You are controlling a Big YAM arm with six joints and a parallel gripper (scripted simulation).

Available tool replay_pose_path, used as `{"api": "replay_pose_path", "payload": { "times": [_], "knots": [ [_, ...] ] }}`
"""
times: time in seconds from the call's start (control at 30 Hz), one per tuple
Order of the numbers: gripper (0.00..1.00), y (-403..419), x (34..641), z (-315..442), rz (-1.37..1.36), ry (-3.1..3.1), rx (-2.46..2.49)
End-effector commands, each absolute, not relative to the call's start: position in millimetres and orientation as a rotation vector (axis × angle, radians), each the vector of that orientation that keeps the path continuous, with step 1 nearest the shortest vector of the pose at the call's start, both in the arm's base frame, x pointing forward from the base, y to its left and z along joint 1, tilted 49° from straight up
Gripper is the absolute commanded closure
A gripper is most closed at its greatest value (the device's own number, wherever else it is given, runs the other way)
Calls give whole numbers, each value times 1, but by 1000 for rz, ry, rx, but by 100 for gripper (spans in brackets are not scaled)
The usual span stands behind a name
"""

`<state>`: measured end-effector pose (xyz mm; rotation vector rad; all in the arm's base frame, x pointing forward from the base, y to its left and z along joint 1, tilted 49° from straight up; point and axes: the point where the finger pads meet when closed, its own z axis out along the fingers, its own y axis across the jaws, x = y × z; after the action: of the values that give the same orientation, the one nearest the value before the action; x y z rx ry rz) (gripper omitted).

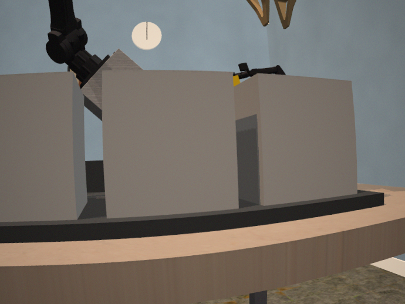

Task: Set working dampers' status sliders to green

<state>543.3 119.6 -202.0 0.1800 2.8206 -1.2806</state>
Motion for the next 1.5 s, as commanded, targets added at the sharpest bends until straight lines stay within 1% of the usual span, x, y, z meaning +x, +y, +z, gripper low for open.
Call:
{"api": "replay_pose_path", "payload": {
  "times": [0.0, 0.13, 0.2, 0.37, 0.43, 0.57, 0.67, 0.77, 0.8, 0.87, 0.93, 1.47],
  "knots": [
    [64, 122, 546, -198, -1281, 2822, 178],
    [64, 124, 548, -190, -1239, 2817, 182],
    [64, 121, 540, -190, -1215, 2827, 184],
    [64, 100, 493, -191, -1086, 2879, 200],
    [64, 100, 493, -191, -1086, 2879, 200],
    [64, 92, 445, -191, -955, 2917, 181],
    [64, 87, 425, -190, -899, 2932, 178],
    [64, 86, 421, -190, -888, 2935, 177],
    [64, 91, 432, -194, -876, 2926, 180],
    [64, 92, 433, -197, -878, 2925, 178],
    [64, 87, 422, -198, -897, 2939, 170],
    [64, 82, 418, -203, -909, 2946, 181]
  ]
}}
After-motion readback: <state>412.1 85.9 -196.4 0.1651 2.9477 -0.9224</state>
